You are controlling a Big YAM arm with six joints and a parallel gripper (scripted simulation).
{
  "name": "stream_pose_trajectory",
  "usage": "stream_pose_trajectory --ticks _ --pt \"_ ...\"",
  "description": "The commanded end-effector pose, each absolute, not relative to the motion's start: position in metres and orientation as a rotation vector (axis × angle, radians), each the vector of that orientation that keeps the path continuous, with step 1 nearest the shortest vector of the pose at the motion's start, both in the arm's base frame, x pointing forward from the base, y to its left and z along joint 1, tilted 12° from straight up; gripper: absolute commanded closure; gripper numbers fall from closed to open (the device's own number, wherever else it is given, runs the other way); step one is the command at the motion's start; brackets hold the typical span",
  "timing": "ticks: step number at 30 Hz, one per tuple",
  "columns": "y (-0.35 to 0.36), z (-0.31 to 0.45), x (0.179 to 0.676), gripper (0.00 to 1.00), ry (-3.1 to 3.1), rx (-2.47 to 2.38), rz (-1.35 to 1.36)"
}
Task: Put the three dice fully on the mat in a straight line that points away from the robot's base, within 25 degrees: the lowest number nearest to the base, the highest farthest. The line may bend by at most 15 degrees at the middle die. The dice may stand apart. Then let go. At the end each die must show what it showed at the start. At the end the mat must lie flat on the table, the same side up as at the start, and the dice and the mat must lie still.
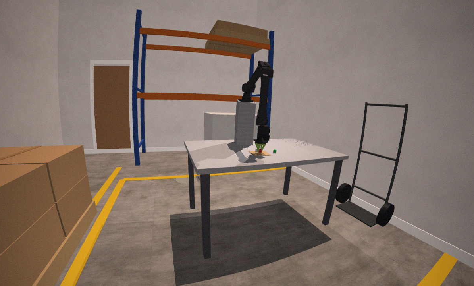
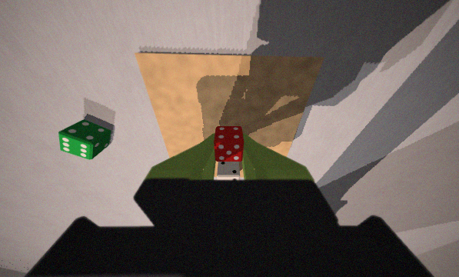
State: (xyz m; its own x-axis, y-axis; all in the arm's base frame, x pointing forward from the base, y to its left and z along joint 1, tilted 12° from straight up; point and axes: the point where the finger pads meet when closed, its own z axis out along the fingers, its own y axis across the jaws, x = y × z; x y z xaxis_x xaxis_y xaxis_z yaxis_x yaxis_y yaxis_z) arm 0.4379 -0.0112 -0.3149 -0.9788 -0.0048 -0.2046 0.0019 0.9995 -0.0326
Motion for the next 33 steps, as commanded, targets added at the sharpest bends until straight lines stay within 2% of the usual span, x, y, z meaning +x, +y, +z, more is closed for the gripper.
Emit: stream_pose_trajectory --ticks 1,33 --pt "-0.013 -0.3201 0.4291 0.8 2.944 -0.003 -0.045" --pt "-0.0118 -0.3201 0.4297 0.8 2.942 -0.003 -0.044"
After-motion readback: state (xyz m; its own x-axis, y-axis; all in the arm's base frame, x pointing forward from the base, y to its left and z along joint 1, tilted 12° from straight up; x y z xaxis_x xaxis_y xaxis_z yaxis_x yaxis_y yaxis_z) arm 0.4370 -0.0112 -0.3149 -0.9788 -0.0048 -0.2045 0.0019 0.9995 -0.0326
